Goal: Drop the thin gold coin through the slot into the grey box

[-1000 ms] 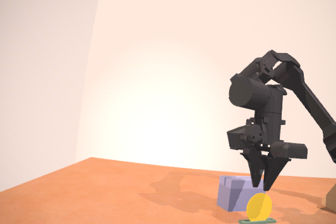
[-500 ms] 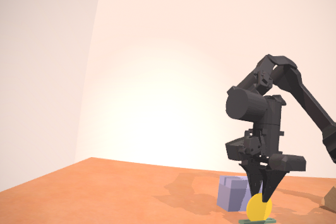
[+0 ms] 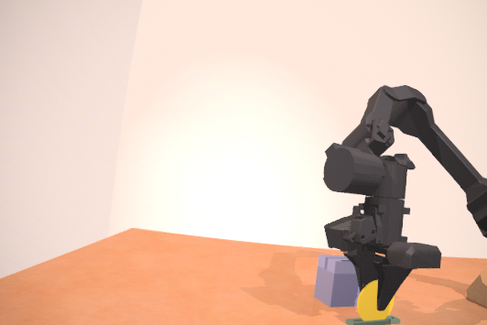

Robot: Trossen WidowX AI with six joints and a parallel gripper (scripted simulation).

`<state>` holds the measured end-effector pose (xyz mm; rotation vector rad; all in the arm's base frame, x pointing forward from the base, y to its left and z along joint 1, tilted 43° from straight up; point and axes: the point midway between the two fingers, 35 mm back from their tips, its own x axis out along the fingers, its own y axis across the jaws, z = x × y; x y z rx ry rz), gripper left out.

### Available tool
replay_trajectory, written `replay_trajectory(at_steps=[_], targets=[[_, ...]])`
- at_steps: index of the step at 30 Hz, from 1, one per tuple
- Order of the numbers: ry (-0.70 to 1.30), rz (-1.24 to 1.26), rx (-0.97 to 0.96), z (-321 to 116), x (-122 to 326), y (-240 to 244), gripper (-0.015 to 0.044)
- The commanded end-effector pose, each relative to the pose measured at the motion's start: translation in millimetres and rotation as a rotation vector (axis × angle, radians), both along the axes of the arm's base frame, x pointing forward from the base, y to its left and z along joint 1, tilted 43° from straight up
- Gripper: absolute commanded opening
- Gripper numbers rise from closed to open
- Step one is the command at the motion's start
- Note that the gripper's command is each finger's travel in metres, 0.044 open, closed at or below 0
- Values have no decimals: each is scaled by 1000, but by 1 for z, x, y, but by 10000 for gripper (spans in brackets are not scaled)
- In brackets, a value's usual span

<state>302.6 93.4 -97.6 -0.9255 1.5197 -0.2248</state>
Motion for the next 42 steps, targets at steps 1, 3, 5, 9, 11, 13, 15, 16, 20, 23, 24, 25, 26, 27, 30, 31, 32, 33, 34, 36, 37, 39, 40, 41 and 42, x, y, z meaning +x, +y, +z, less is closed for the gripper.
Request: replay_trajectory(at_steps=[1, 3, 5, 9, 11, 13, 15, 16, 20, 23, 24, 25, 26, 27, 30, 31, 32, 33, 34, 36, 37, 39, 40, 41, 42], targets=[[13, 3, -16, -6, -3, -9, 161], [12, 3, -17, -9, -3, -11, 161], [12, 3, -17, -10, -3, -13, 161], [12, 3, -18, -10, -3, -13, 134], [12, 3, -18, -10, -3, -13, 82], [12, 3, -18, -10, -3, -13, 29], [12, 3, -18, -10, -3, -13, 0], [12, 3, -18, -10, -3, -13, 0], [12, 3, -18, -10, -3, -13, 0], [12, 3, -18, -10, -3, -13, 0], [12, 3, -17, -10, -3, -13, 0], [11, 3, -17, -10, -3, -12, 0], [11, 2, -17, -9, -3, -12, 0], [10, 0, -17, -8, -3, -11, 0], [8, -3, -17, -6, -3, -9, 0], [8, -3, -17, -5, -3, -8, 0], [8, -3, -17, -4, -3, -7, 0], [8, -3, -16, -3, -3, -6, 0], [8, -3, -16, -2, -3, -4, 0], [7, -1, -15, 2, -2, 0, 0], [7, -1, -14, 3, -2, 1, 0], [6, 0, -13, 7, -3, 5, 0], [6, 0, -13, 9, -3, 6, 0], [5, 1, -12, 10, -3, 8, 0], [5, 1, -12, 12, -3, 10, 0]])
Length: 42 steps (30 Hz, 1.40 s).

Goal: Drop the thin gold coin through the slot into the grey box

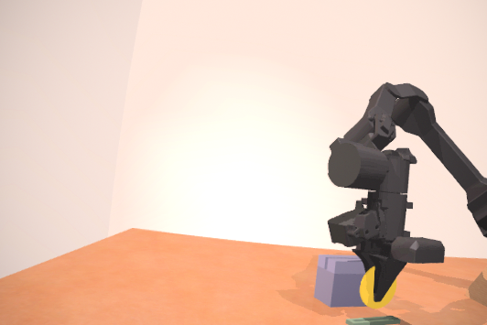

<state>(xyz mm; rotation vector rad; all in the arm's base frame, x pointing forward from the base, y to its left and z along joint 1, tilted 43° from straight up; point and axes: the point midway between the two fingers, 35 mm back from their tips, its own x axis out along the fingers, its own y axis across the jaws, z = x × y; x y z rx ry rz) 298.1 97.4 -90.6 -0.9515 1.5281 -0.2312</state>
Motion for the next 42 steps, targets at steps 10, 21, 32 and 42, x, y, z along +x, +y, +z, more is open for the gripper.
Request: replay_trajectory(at_steps=[10, 21, 32, 42], targets=[[-5, -5, 11, 23, -1, 23, 0], [-1, -4, 10, 44, -5, 41, 0], [-34, -42, 15, 51, -7, 52, 0], [-33, -41, 16, 65, -1, 39, 0]])
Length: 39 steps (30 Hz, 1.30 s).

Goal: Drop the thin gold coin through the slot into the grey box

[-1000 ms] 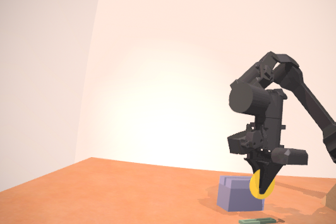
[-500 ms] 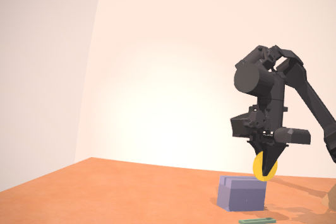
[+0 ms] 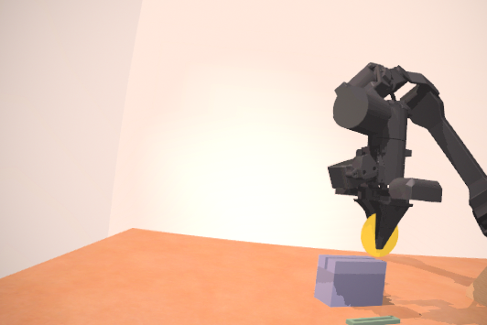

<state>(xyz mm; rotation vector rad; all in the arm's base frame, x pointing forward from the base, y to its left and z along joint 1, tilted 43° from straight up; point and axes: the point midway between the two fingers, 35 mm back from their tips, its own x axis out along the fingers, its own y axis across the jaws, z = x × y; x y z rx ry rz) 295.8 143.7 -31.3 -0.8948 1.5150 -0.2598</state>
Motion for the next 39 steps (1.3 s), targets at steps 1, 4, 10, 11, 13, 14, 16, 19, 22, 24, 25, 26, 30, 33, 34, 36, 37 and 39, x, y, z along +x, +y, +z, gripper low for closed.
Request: replay_trajectory(at_steps=[1, 4, 10, 11, 13, 14, 16, 19, 22, 24, 25, 26, 30, 33, 34, 36, 37, 39], targets=[[3, 0, -5, 7, 3, -9, 0], [3, 0, -5, 13, 5, -14, 0], [3, 1, -5, 23, 9, -25, 0], [3, 1, -5, 25, 9, -27, 0], [3, 1, -5, 29, 10, -31, 0], [3, 1, -5, 30, 11, -33, 0], [3, 1, -6, 34, 12, -36, 0], [3, 1, -6, 39, 13, -42, 0], [3, 1, -7, 44, 14, -48, 0], [3, 0, -8, 48, 15, -52, 0], [3, 0, -8, 49, 15, -54, 0], [3, 0, -9, 51, 15, -56, 0], [3, 0, -11, 58, 16, -64, 0], [3, 0, -12, 63, 17, -70, 0], [3, -1, -13, 65, 17, -72, 0], [3, -1, -14, 68, 17, -76, 0], [2, -1, -14, 69, 17, -77, 0], [2, -1, -15, 70, 17, -79, 0]])
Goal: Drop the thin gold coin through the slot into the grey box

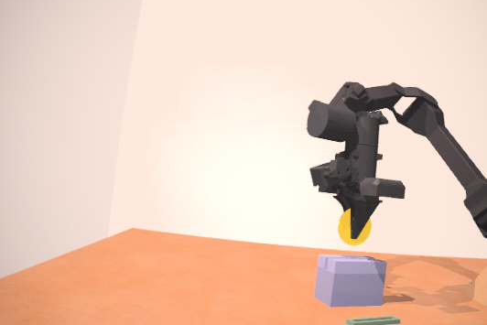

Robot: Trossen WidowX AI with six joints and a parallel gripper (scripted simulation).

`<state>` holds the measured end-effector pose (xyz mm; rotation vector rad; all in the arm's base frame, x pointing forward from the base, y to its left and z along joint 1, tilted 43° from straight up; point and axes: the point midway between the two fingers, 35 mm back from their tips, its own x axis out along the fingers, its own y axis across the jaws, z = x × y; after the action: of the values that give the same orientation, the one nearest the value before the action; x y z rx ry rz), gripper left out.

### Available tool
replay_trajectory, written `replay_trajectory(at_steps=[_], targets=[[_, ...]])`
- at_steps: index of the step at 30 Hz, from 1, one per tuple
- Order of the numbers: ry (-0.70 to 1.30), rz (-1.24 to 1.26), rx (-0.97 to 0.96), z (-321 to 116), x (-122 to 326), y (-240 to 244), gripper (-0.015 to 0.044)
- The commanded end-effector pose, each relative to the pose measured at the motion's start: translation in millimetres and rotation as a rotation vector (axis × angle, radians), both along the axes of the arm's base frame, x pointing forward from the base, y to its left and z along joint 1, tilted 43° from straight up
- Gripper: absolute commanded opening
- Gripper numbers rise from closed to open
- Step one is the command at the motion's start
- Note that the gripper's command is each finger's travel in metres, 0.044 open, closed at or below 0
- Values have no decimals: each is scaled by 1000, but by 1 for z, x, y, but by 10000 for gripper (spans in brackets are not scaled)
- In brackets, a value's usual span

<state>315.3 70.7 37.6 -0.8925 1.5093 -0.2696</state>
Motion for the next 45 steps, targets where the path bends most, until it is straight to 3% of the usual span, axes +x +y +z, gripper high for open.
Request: replay_trajectory(at_steps=[1, 45], targets=[[8, 2, -8, 1, -2, -4, 5], [8, 15, 4, 1, -3, -7, 0]])
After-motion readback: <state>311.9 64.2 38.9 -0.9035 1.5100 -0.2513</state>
